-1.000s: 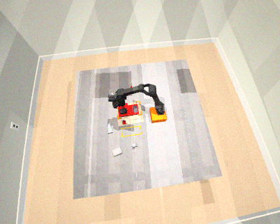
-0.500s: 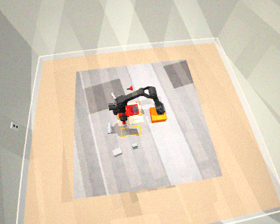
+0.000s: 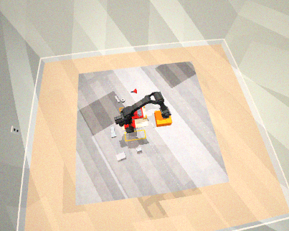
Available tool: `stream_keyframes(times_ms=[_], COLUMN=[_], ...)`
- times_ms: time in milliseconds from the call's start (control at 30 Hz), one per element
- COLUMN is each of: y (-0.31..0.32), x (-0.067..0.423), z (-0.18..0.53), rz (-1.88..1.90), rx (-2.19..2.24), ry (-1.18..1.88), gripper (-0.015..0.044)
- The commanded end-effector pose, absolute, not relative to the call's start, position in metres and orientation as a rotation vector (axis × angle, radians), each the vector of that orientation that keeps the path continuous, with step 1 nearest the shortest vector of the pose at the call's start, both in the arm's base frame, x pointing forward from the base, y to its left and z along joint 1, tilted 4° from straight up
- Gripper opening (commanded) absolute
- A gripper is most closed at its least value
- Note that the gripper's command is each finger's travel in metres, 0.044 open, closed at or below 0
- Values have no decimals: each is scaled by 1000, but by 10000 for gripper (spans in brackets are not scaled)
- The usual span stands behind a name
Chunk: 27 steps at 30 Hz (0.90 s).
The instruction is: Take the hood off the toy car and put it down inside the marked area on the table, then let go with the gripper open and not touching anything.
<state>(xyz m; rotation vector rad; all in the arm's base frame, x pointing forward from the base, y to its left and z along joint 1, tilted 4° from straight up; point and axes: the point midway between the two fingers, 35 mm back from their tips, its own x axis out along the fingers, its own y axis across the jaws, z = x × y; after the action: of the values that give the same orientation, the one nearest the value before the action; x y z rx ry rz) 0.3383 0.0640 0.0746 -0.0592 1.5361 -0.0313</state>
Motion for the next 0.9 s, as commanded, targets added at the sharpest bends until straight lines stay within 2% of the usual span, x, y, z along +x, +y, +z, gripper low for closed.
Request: stream_keyframes(times_ms=[0,433,867], y=[82,136,138], x=[331,306,305], z=[73,70,63], rz=[-33,-31,-31], rx=[-58,-73,-73], ry=[1545,1550,1550], gripper=[0,0,0])
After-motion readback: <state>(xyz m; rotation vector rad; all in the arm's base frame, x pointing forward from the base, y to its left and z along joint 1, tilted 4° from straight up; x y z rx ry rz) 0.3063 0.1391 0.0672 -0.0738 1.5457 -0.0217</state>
